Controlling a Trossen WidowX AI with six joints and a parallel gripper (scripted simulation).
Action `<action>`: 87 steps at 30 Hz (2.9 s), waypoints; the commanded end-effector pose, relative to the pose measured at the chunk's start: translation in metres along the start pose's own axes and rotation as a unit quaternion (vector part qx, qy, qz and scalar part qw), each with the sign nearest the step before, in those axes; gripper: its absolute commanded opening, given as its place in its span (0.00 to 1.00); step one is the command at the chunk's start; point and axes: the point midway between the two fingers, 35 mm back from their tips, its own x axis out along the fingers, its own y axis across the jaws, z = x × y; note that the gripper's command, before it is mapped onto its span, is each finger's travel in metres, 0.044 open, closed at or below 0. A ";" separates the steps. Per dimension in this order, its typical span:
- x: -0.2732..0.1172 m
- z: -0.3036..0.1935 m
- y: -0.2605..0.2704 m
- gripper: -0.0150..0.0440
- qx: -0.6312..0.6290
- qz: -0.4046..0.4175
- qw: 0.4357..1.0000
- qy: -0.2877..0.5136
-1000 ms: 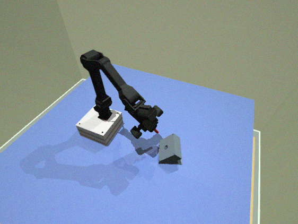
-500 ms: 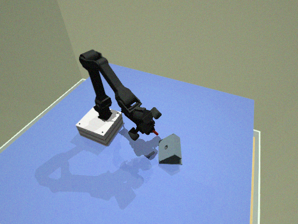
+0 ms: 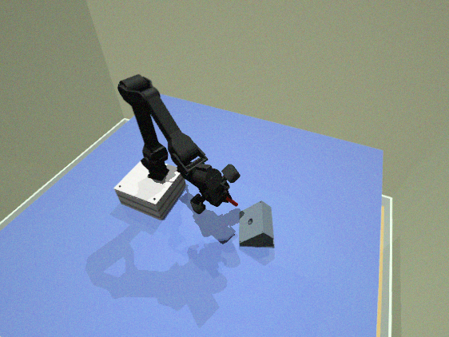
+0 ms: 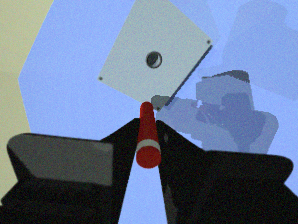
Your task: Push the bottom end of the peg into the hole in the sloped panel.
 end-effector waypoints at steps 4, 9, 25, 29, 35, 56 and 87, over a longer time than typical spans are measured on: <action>-0.005 0.004 -0.003 0.25 0.017 0.013 1.000 -0.014; -0.008 0.008 -0.006 0.25 0.029 0.021 0.999 -0.023; -0.011 0.016 -0.013 0.25 0.056 0.038 0.997 -0.045; -0.006 0.019 -0.014 0.25 0.059 0.040 0.996 -0.048; 0.001 0.022 -0.014 0.25 0.064 0.043 0.996 -0.052; 0.024 0.030 -0.016 0.25 0.080 0.056 0.993 -0.066; 0.053 0.034 -0.014 0.25 0.072 0.060 0.993 -0.071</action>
